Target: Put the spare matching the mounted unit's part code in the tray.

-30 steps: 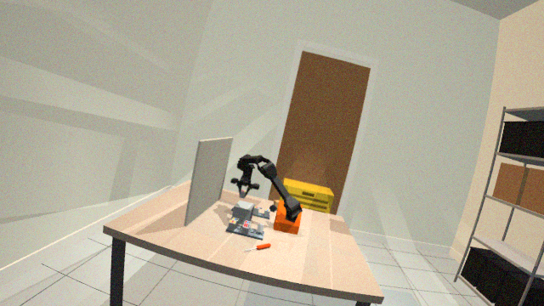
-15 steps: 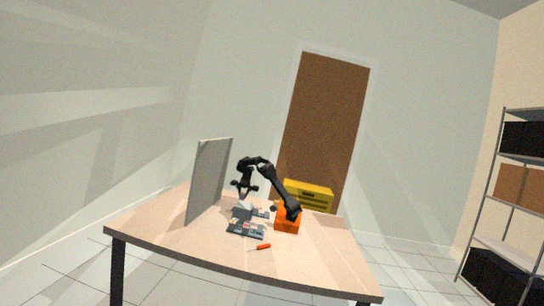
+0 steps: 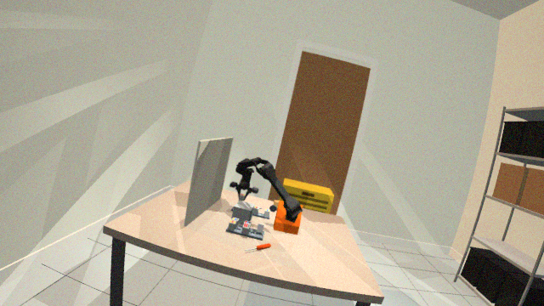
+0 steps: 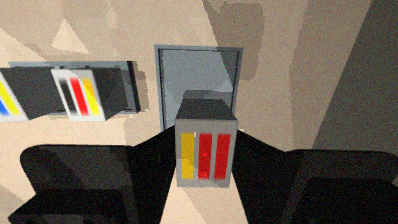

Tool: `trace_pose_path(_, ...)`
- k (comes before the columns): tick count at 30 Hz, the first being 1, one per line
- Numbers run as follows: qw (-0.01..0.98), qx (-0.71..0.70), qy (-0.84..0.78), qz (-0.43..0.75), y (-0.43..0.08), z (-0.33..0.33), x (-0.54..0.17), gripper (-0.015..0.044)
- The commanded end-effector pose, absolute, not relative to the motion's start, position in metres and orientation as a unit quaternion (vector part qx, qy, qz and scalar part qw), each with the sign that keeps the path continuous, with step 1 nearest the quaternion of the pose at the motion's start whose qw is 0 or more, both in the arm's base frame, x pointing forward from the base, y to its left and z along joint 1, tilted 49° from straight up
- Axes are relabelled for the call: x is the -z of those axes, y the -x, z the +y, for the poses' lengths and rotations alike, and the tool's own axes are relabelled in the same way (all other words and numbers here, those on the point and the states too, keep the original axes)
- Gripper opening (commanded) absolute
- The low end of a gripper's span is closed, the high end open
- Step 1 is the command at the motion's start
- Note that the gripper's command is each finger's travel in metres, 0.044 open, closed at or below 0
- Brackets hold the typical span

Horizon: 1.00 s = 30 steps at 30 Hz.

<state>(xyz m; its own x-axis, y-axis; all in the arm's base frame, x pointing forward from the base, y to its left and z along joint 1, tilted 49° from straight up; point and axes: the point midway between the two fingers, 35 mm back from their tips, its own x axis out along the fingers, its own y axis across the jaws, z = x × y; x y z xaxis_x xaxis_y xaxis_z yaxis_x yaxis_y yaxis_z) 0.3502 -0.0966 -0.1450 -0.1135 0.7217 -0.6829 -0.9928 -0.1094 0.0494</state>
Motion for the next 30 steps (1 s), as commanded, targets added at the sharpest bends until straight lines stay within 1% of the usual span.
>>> trace_pose_path(1, 0.614, -0.699, 0.255, 0.262, -0.349, -0.091, 0.148, 0.0)
trace_pose_path(30, 0.615, -0.7, 0.254, 0.261, -0.345, -0.072, 0.164, 0.0)
